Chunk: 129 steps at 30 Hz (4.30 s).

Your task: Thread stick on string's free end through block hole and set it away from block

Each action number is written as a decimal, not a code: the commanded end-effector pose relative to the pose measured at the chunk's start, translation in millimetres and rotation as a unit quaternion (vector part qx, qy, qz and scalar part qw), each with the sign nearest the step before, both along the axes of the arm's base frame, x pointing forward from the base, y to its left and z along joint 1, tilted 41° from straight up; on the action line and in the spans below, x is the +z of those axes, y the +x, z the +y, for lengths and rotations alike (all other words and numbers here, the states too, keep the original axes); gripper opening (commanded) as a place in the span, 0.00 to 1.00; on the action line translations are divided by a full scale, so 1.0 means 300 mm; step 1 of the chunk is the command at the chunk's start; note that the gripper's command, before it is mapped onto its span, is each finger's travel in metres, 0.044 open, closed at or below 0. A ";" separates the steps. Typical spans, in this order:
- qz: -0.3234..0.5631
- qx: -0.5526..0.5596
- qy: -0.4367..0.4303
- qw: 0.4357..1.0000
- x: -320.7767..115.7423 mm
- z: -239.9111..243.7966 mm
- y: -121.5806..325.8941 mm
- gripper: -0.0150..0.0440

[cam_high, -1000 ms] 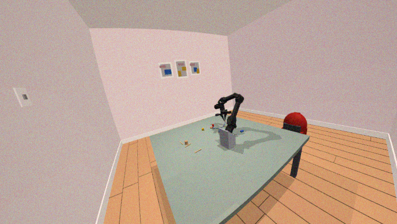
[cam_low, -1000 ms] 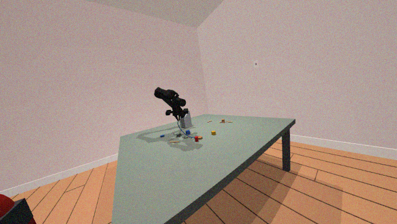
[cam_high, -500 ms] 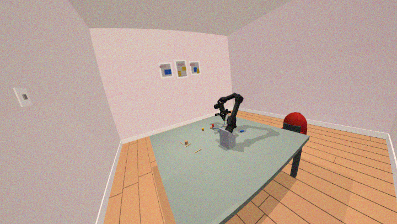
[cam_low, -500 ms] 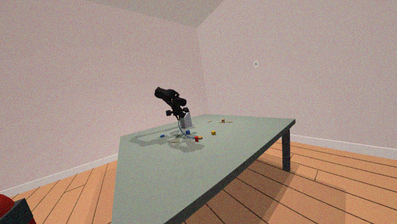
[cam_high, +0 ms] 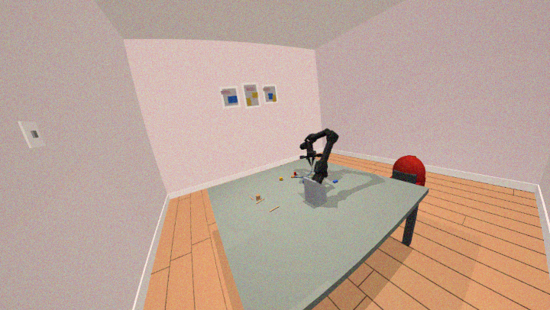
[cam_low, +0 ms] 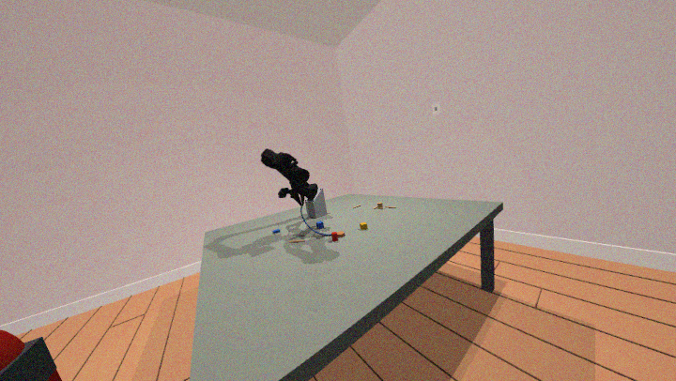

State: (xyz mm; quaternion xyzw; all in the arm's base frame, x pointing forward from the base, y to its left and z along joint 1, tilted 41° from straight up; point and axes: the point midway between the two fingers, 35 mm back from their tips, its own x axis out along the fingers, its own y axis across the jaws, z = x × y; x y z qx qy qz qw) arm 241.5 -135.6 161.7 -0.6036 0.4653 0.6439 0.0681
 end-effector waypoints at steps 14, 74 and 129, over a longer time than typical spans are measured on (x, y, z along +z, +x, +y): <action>-0.131 -0.143 -0.006 0.981 0.051 -0.051 0.019 0.25; -0.351 -0.386 -0.032 0.853 0.099 -0.157 0.073 0.25; -0.382 -0.357 -0.166 0.836 -0.104 -0.271 0.094 0.25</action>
